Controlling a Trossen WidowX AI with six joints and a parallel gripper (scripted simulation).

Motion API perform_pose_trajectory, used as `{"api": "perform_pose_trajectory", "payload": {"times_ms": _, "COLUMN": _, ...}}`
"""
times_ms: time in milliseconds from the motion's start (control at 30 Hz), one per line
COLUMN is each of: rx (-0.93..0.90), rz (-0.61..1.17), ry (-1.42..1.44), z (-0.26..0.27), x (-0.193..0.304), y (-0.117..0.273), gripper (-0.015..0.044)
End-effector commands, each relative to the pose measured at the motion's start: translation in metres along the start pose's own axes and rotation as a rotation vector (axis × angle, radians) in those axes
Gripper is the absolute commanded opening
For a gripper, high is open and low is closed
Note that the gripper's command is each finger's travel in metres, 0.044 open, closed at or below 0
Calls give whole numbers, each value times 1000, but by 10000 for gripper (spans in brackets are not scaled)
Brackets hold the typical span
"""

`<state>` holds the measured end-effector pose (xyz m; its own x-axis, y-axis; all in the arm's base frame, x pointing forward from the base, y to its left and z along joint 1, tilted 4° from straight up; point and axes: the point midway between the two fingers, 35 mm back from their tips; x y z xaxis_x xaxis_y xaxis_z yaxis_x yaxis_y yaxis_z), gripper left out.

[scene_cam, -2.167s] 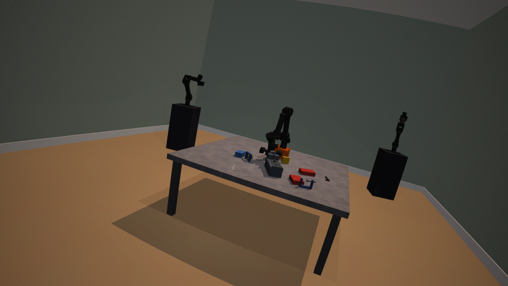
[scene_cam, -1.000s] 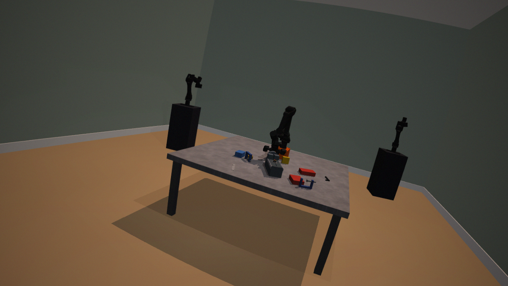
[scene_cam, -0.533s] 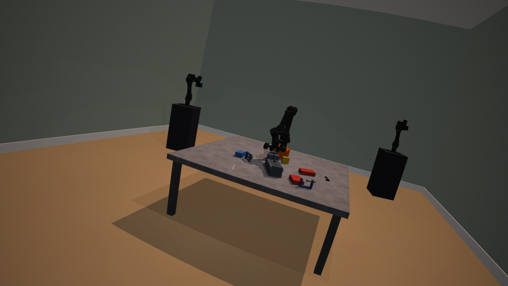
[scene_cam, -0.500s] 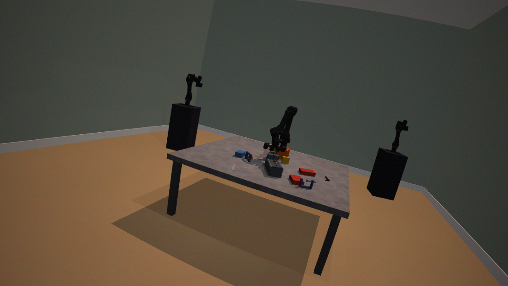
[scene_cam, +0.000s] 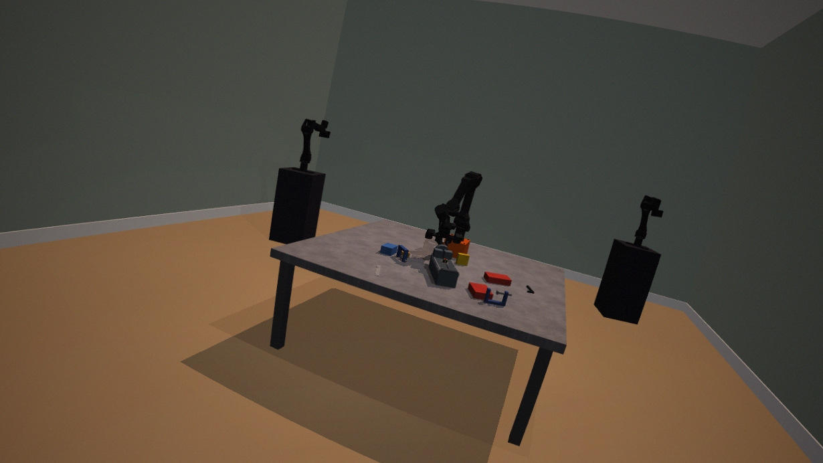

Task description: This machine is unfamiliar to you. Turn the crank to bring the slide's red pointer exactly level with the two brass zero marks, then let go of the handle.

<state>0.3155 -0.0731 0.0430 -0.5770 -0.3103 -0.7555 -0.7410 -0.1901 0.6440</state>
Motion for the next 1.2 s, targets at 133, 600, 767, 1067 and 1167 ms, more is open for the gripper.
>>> {"api": "perform_pose_trajectory", "payload": {"times_ms": 133, "rx": 18, "rz": -7, "ry": 4, "z": -11, "x": -3, "y": 5, "gripper": 0}}
{"api": "perform_pose_trajectory", "payload": {"times_ms": 600, "rx": 18, "rz": -7, "ry": 5, "z": -17, "x": -2, "y": 5, "gripper": 0}}
{"api": "perform_pose_trajectory", "payload": {"times_ms": 767, "rx": 19, "rz": -7, "ry": 5, "z": -18, "x": -2, "y": 5, "gripper": 0}}
{"api": "perform_pose_trajectory", "payload": {"times_ms": 1067, "rx": 19, "rz": -7, "ry": 5, "z": -20, "x": -1, "y": 5, "gripper": 0}}
{"api": "perform_pose_trajectory", "payload": {"times_ms": 1167, "rx": 19, "rz": -7, "ry": 5, "z": -21, "x": -1, "y": 5, "gripper": 0}}
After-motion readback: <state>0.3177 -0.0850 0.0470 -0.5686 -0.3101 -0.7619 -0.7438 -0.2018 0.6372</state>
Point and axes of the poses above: the point midway between the two fingers, 35 mm back from their tips, its own y axis back along the fingers, its own z axis across the jaws, x = y × z, and after that the axes turned 10 degrees about y, right-handed
